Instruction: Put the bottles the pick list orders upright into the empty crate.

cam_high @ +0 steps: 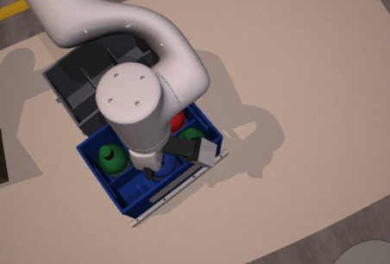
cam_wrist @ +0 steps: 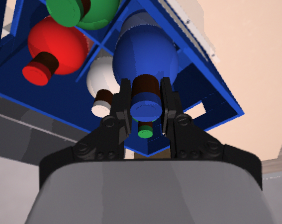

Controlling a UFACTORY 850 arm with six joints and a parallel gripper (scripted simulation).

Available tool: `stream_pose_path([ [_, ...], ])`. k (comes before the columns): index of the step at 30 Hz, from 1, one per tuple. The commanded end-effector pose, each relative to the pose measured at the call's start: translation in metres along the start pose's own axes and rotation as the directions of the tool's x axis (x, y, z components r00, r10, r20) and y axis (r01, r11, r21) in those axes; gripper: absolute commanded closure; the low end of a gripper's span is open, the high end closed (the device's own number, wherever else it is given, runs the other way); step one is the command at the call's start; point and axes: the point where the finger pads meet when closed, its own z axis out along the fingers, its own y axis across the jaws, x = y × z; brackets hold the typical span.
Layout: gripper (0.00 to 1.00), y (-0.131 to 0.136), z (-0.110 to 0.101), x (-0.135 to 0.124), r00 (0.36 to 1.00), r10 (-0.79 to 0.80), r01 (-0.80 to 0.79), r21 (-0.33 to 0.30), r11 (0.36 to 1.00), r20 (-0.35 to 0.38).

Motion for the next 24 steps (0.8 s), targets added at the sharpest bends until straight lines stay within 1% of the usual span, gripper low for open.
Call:
stream_pose_path([
  [1, 1.0, 0.0, -0.007, 0.001, 1.0, -0.001, 0.001, 0.0, 1.0, -0.002],
  [24, 1.0, 0.0, -0.042, 0.001, 1.0, -0.001, 0.001, 0.0, 1.0, -0.002],
])
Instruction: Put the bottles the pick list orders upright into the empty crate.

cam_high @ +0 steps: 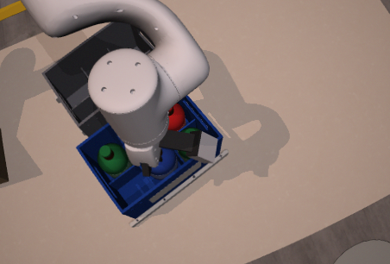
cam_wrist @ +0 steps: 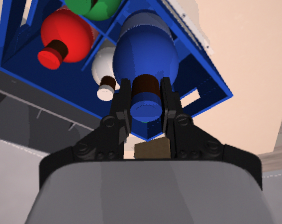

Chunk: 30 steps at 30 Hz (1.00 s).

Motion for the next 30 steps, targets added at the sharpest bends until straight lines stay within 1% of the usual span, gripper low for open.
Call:
stream_pose_path([
  [1, 1.0, 0.0, -0.008, 0.001, 1.0, -0.001, 0.001, 0.0, 1.0, -0.002],
  [30, 1.0, 0.0, -0.05, 0.001, 1.0, -0.001, 0.001, 0.0, 1.0, -0.002],
])
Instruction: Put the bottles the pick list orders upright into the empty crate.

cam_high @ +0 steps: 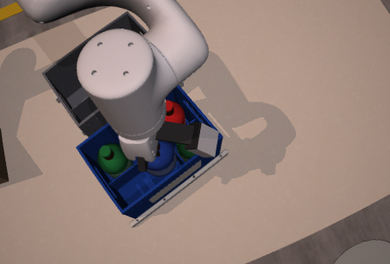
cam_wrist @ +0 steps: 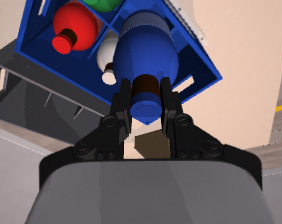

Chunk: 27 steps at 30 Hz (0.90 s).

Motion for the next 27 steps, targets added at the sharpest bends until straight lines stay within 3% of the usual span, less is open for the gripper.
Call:
stream_pose_path([
  [1, 1.0, 0.0, -0.008, 0.001, 1.0, -0.001, 0.001, -0.001, 1.0, -0.003],
  [27, 1.0, 0.0, -0.044, 0.001, 1.0, -0.001, 0.001, -0.001, 1.0, -0.003],
])
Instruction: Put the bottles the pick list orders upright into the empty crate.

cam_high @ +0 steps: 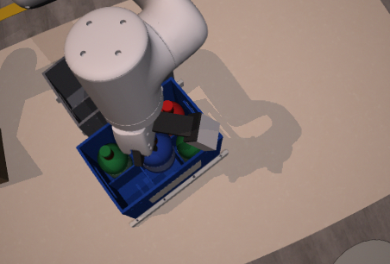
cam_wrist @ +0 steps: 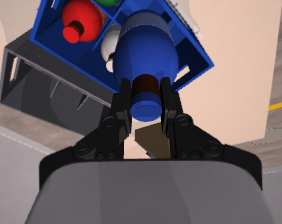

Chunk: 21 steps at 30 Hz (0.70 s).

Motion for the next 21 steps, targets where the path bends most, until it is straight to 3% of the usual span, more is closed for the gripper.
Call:
stream_pose_path([
  [1, 1.0, 0.0, -0.003, 0.0, 1.0, -0.001, 0.001, 0.0, 1.0, -0.002],
  [21, 1.0, -0.011, -0.003, -0.018, 1.0, -0.001, 0.001, 0.0, 1.0, -0.002],
])
